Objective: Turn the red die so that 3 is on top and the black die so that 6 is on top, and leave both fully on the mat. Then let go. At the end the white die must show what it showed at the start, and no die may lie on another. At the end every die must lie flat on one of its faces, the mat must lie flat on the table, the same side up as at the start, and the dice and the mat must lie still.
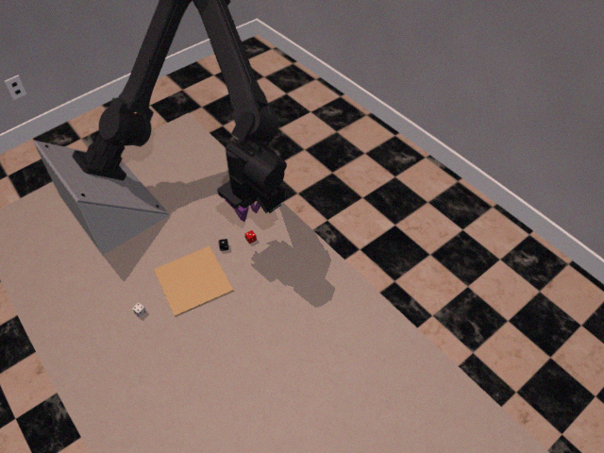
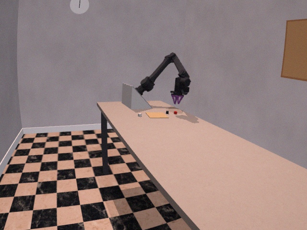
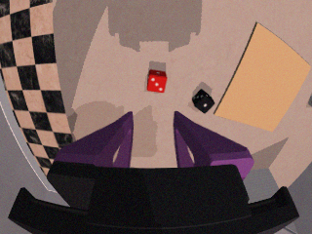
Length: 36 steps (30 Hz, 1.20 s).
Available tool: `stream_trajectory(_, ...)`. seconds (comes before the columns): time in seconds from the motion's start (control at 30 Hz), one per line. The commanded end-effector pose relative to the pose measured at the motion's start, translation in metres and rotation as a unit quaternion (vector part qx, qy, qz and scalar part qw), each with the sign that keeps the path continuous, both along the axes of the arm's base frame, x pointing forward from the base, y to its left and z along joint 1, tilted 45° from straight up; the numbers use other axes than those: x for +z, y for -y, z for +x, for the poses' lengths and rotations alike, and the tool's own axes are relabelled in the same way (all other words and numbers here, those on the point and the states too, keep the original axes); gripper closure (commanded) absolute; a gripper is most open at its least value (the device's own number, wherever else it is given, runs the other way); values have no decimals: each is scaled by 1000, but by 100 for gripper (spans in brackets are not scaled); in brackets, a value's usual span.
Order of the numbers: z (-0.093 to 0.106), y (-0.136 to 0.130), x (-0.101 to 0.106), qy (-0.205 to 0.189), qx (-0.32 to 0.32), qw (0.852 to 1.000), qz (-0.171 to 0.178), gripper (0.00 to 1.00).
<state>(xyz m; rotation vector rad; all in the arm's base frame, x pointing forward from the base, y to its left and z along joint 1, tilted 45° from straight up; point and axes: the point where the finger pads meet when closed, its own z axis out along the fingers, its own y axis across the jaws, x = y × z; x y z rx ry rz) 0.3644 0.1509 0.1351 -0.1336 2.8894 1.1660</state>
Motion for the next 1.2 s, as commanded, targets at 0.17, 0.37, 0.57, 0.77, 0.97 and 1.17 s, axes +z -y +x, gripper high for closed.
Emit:
stream_trajectory(0.17,2,-8,-11,-2,-4,1000,-2,65)
stream_trajectory(0.37,2,-12,-15,-2,-4,1000,-2,65)
stream_trajectory(0.57,2,-18,-22,-2,-4,1000,-2,65)
stream_trajectory(0.77,2,-25,-29,-2,-4,1000,-2,65)
stream_trajectory(0.97,1,-29,-33,-3,-4,1000,-1,65)
stream_trajectory(1.17,3,-28,-37,-3,-10,1000,-2,65)
